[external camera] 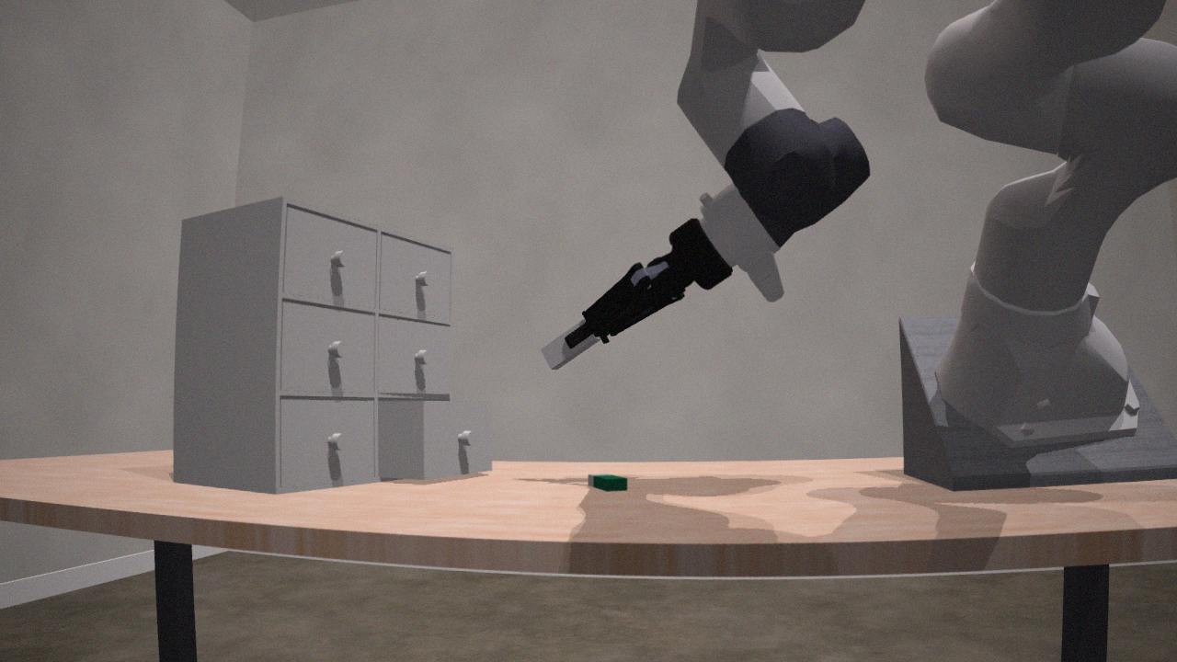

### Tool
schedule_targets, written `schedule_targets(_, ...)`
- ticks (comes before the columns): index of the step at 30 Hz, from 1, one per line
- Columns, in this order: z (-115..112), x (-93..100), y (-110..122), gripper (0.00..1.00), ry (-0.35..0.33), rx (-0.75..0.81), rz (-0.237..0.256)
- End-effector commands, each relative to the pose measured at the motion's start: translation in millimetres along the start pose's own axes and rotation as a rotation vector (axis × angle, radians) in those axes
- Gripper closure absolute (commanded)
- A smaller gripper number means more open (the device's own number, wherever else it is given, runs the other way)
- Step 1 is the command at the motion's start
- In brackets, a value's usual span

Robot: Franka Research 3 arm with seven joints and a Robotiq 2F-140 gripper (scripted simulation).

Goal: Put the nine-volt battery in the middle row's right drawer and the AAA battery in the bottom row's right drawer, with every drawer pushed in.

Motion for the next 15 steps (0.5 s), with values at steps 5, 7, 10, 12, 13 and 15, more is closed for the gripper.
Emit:
schedule_targets(5,3,-6.0,1,1.0,-0.002,0.005,-0.001)
schedule_targets(7,6,-11.8,1,1.0,-0.002,0.005,-0.001)
schedule_targets(10,12,-25.0,2,1.0,-0.002,0.005,-0.001)
schedule_targets(12,17,-37.6,3,1.0,-0.002,0.005,-0.001)
schedule_targets(13,21,-45.1,4,1.0,-0.002,0.005,-0.001)
schedule_targets(15,26,-56.1,5,1.0,-0.002,0.005,0.0)
Point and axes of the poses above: the point where the finger pads meet when closed, its own x axis back along the fingers, its own y axis across the jaws, z = x × y, the point moved 4 cm from there along x, back along the fingers, and after that the axes turned 11 degrees about x, right-handed, at the moved point
